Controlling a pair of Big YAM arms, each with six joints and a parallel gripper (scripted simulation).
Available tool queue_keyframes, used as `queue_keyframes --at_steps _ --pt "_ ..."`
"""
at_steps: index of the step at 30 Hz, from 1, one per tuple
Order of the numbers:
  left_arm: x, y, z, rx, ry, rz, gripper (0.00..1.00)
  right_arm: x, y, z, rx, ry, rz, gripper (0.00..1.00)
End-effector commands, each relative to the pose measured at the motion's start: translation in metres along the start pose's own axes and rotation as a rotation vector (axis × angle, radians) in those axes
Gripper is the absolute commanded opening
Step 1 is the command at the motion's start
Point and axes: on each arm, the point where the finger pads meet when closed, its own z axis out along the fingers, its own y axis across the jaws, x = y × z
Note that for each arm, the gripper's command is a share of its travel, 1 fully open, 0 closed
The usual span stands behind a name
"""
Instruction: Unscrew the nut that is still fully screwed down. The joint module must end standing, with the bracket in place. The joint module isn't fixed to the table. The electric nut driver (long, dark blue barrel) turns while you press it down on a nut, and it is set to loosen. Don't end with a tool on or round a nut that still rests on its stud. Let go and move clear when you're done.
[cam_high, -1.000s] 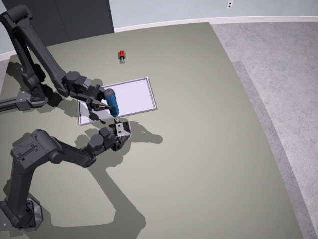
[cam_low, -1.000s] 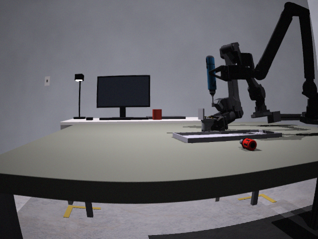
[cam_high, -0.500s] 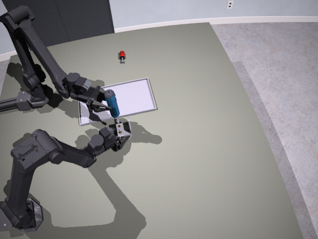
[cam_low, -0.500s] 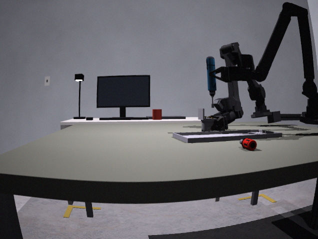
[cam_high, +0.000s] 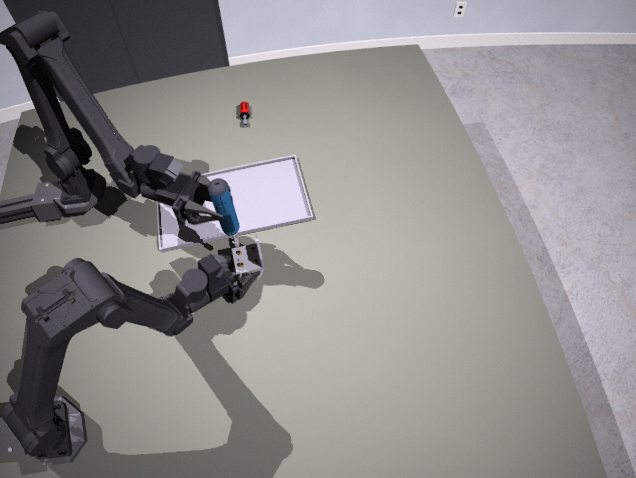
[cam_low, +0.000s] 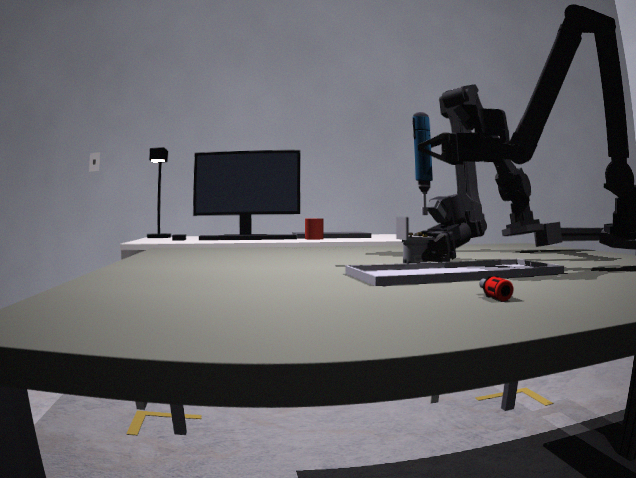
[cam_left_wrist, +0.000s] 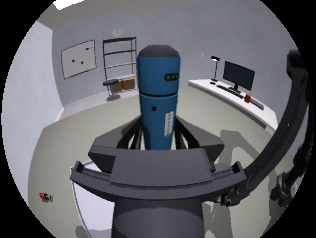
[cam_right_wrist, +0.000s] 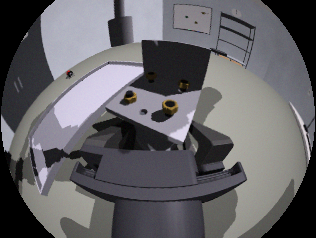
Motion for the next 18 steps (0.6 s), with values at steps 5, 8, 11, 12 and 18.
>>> queue_keyframes --at_steps 5,8,11,12,18 --pt "-0.029 0.009 0.006 -0.019 -0.081 -0.022 0.42 0.015 -0.009 0.000 0.011 0.035 0.001 0.59" --pt "-0.026 0.008 0.005 -0.016 -0.076 -0.022 0.42 0.015 -0.009 0.000 0.011 0.035 0.001 0.59" --pt "-0.027 0.006 0.005 -0.011 -0.077 -0.022 0.42 0.015 -0.009 0.000 0.011 0.035 0.001 0.59" --pt "-0.027 0.006 0.005 -0.012 -0.077 -0.022 0.42 0.015 -0.009 0.000 0.011 0.035 0.001 0.59" --pt "-0.011 0.007 0.005 -0.012 -0.051 -0.018 0.42 0.015 -0.009 0.000 0.011 0.035 0.001 0.59"
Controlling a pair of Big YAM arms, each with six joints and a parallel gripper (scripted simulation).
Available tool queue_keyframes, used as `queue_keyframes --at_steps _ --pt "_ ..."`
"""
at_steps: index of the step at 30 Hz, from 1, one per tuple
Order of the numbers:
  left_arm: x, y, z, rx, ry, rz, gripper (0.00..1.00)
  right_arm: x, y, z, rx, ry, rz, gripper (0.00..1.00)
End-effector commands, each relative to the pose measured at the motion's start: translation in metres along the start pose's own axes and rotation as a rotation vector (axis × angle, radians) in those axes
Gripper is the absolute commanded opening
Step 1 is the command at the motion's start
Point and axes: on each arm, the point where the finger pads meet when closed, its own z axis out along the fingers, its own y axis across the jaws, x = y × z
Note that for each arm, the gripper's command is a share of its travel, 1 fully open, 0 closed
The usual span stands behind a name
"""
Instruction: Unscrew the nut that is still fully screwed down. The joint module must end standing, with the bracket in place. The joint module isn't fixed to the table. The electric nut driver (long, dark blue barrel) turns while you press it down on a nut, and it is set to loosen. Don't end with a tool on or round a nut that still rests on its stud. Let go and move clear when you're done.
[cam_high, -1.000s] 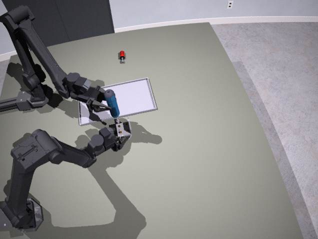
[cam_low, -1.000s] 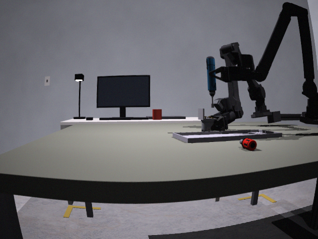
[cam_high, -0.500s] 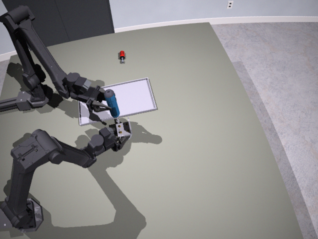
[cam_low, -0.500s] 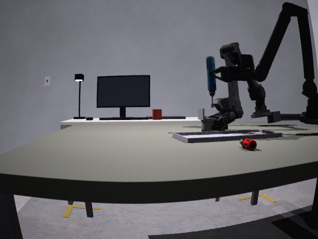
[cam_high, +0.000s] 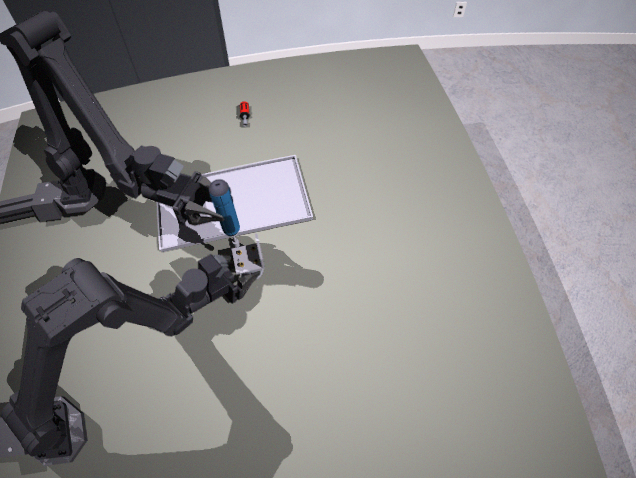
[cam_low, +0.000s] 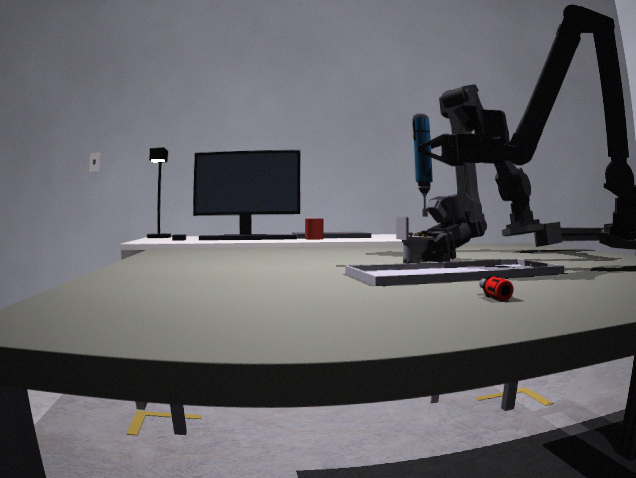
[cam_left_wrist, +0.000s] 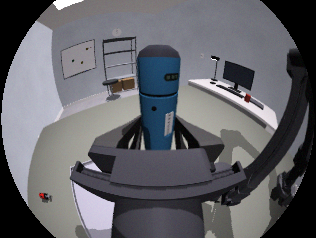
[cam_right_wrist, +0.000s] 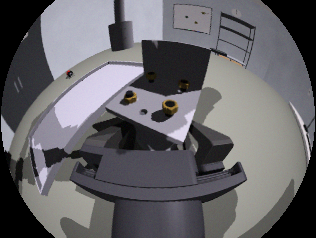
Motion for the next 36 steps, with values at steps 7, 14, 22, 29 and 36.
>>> queue_keyframes --at_steps 7,14,22,29,36 --pt "-0.012 0.006 0.009 -0.014 -0.063 -0.020 0.42 0.015 -0.009 0.000 0.011 0.035 0.001 0.59" --pt "-0.029 0.007 0.008 -0.017 -0.099 -0.024 0.42 0.015 -0.009 0.000 0.011 0.035 0.001 0.59" --pt "-0.008 0.006 0.005 -0.012 -0.067 -0.020 0.42 0.015 -0.009 0.000 0.011 0.035 0.001 0.59" --pt "-0.019 0.007 0.009 -0.016 -0.093 -0.023 0.42 0.015 -0.009 0.000 0.011 0.035 0.001 0.59" --pt "-0.016 0.010 0.009 -0.021 -0.088 -0.022 0.42 0.015 -0.009 0.000 0.011 0.035 0.001 0.59"
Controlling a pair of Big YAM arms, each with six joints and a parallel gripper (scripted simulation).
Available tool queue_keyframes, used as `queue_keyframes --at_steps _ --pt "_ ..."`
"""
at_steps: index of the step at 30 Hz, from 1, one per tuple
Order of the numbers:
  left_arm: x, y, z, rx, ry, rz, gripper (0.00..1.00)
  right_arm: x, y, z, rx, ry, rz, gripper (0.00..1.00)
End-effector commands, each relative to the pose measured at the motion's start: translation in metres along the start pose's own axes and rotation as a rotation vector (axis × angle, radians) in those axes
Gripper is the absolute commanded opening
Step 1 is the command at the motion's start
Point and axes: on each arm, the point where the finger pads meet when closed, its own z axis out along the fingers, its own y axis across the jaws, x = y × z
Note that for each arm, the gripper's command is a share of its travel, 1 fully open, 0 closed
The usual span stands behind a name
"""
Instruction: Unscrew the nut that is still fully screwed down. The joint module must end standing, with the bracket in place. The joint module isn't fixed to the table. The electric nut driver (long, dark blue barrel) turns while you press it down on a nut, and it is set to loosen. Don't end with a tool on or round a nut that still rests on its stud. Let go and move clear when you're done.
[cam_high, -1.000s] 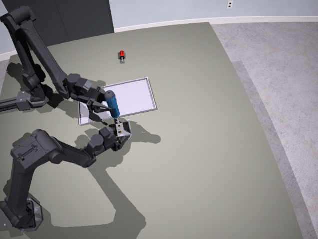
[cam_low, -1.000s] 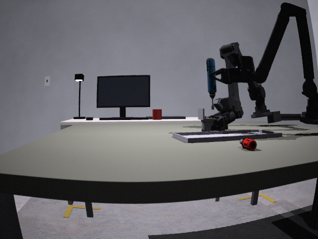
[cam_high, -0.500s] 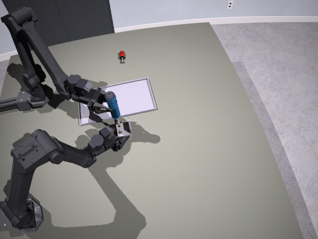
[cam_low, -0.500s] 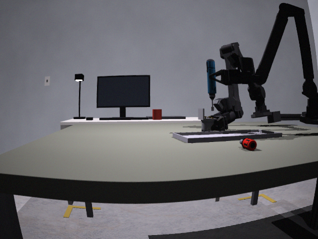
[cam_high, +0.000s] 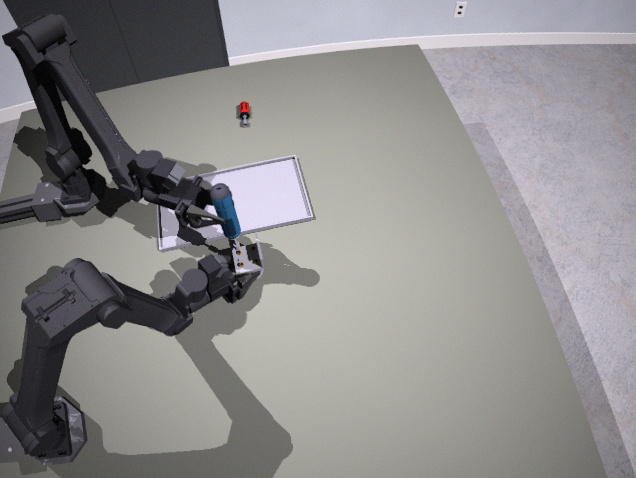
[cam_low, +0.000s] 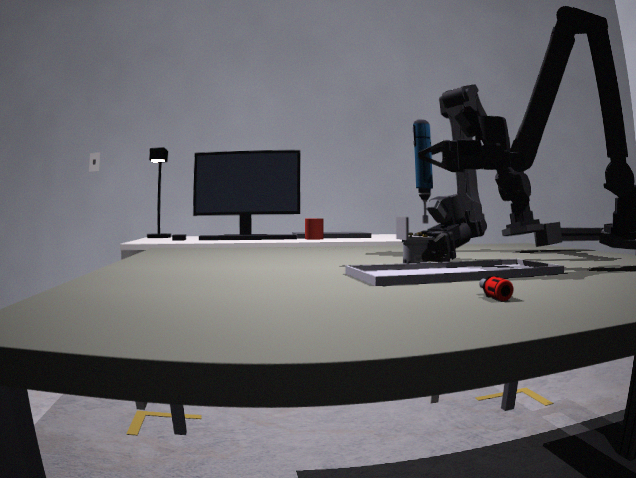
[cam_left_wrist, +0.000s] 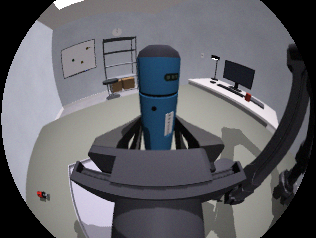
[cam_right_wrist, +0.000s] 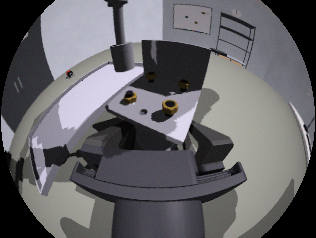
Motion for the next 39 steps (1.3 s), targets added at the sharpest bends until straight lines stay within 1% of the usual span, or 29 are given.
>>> queue_keyframes --at_steps 1,4,39 --pt "-0.0303 0.0089 0.0094 -0.019 -0.086 -0.022 0.42 0.0153 -0.0086 0.0001 0.011 0.035 0.001 0.59" --pt "-0.0309 0.0051 0.0091 -0.013 -0.087 -0.022 0.42 0.0153 -0.0086 0.0001 0.011 0.035 0.001 0.59" --pt "-0.0300 0.0077 0.0089 -0.016 -0.085 -0.022 0.42 0.0153 -0.0086 0.0001 0.011 0.035 0.001 0.59"
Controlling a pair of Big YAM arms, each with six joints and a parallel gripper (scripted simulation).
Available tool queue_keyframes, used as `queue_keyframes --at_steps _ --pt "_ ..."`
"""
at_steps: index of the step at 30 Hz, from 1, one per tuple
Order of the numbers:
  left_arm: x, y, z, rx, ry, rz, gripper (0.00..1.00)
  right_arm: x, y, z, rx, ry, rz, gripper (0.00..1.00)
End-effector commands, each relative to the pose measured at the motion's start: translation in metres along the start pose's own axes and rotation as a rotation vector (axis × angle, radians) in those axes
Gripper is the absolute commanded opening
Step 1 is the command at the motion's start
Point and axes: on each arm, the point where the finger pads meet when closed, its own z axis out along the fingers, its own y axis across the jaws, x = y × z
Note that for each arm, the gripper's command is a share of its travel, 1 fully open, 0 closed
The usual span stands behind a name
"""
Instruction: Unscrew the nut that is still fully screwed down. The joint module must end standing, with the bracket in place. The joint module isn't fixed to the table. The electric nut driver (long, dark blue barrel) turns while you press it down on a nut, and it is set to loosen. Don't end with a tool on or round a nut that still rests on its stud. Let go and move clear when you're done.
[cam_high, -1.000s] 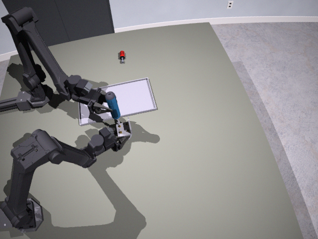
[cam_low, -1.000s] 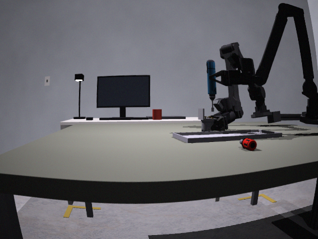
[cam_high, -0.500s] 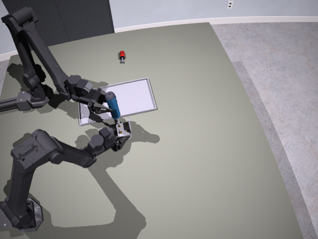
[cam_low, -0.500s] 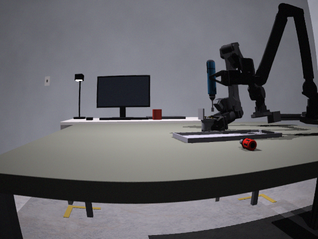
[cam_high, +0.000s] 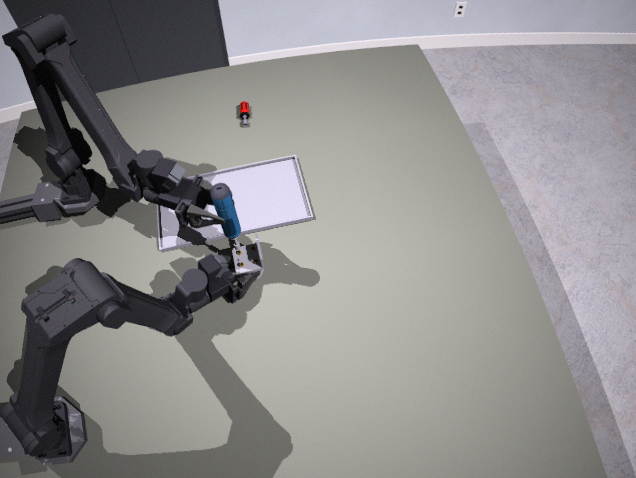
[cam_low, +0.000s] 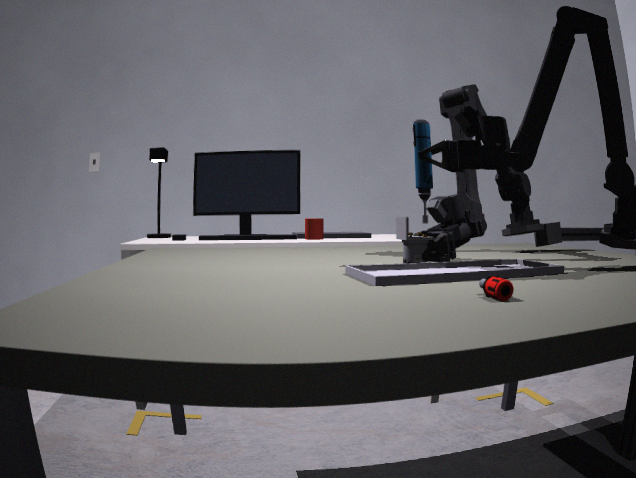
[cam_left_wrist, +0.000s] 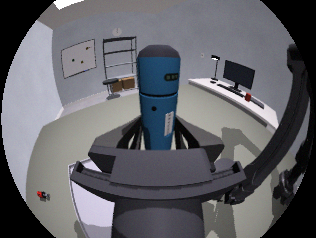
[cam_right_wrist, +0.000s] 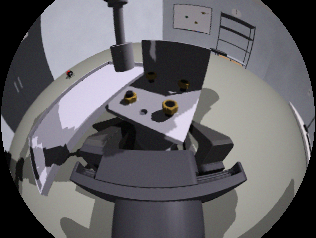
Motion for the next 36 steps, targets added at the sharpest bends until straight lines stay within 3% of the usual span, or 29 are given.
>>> queue_keyframes --at_steps 1,24,26,31,34,36 --pt "-0.030 0.007 0.009 -0.016 -0.085 -0.022 0.42 0.015 -0.009 0.000 0.011 0.035 0.001 0.59" --pt "-0.029 0.006 0.008 -0.014 -0.083 -0.022 0.42 0.015 -0.009 0.000 0.011 0.035 0.001 0.59" --pt "-0.012 0.005 0.008 -0.012 -0.052 -0.018 0.42 0.015 -0.009 0.000 0.011 0.035 0.001 0.59" --pt "-0.028 0.008 0.009 -0.017 -0.093 -0.023 0.42 0.015 -0.009 0.000 0.011 0.035 0.001 0.59" --pt "-0.007 0.005 0.009 -0.012 -0.057 -0.018 0.42 0.015 -0.009 0.000 0.011 0.035 0.001 0.59" --pt "-0.010 0.008 0.007 -0.016 -0.064 -0.019 0.42 0.015 -0.009 0.000 0.011 0.035 0.001 0.59"
